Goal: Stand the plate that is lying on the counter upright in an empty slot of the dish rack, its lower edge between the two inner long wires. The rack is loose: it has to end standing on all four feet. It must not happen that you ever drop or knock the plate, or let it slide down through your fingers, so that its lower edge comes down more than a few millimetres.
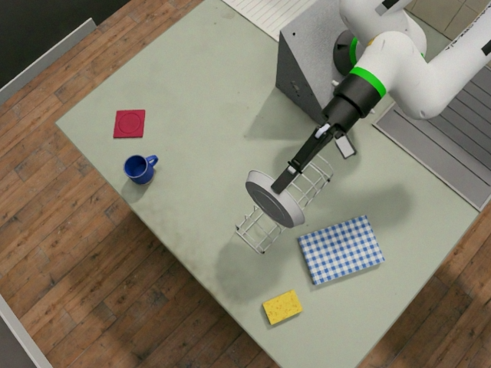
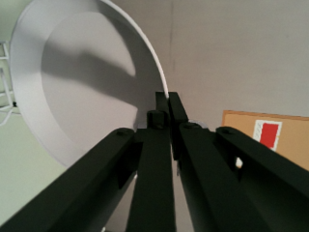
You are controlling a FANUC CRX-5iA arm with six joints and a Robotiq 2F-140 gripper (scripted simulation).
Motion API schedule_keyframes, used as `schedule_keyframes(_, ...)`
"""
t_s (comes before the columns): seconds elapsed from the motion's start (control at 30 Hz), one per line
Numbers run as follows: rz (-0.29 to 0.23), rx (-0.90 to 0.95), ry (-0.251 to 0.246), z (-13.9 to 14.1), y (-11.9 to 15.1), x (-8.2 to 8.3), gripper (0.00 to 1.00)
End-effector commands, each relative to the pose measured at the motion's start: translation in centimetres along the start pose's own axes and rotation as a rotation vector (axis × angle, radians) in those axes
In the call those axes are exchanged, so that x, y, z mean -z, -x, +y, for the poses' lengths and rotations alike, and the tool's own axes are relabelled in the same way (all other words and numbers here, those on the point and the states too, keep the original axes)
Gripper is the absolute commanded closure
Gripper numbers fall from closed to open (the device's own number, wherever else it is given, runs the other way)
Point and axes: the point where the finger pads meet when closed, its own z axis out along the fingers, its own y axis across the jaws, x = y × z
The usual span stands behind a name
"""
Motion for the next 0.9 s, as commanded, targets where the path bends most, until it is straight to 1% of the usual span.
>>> schedule_keyframes(0.0, -0.002, 0.001, 0.003, -0.3, 0.0, -0.1, 0.9)
schedule_keyframes(0.43, -0.002, 0.001, 0.003, -1.9, -0.1, -0.6, 0.9)
schedule_keyframes(0.87, -0.002, 0.001, 0.003, -2.0, -0.1, -0.7, 0.9)
